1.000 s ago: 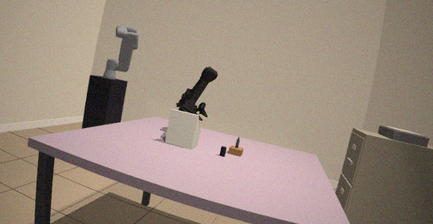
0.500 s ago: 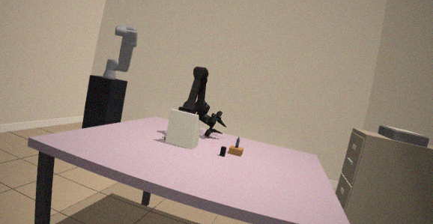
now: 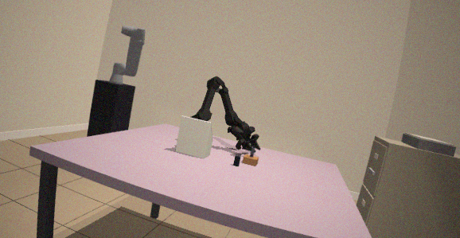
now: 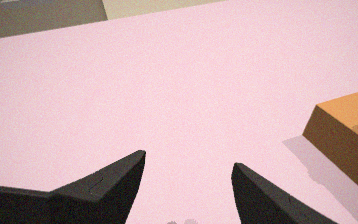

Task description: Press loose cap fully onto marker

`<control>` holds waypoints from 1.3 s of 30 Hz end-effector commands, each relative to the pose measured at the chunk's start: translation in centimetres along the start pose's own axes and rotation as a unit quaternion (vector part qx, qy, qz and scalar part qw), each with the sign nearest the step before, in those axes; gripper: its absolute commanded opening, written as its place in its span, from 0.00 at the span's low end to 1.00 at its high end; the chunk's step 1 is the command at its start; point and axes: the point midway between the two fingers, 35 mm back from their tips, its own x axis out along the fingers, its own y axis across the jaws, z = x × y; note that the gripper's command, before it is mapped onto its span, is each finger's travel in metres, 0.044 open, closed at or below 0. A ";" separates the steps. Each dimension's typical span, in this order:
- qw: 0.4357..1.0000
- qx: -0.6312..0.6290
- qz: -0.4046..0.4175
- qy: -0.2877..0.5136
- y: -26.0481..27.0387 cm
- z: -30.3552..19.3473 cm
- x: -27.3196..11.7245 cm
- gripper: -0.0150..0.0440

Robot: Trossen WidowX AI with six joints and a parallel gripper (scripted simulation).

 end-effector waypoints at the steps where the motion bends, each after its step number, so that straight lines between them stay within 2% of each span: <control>1: 0.995 -0.066 -0.076 0.017 -2.9 2.0 2.8 0.67; 5: 0.975 -0.126 -0.175 0.047 -7.7 5.7 5.5 0.67; 9: 0.947 -0.156 -0.258 0.113 -12.5 8.4 6.7 0.67; 18: 0.883 -0.101 -0.354 0.291 -21.3 12.1 5.6 0.67; 22: 0.856 -0.043 -0.337 0.388 -23.9 13.2 4.1 0.67; 27: 0.838 0.066 -0.232 0.489 -25.4 15.2 1.8 0.67; 29: 0.838 0.099 -0.193 0.501 -25.5 16.1 1.2 0.67; 35: 0.838 0.103 -0.188 0.501 -25.5 16.2 1.1 0.67; 39: 0.838 0.103 -0.188 0.502 -26.1 13.3 2.5 0.67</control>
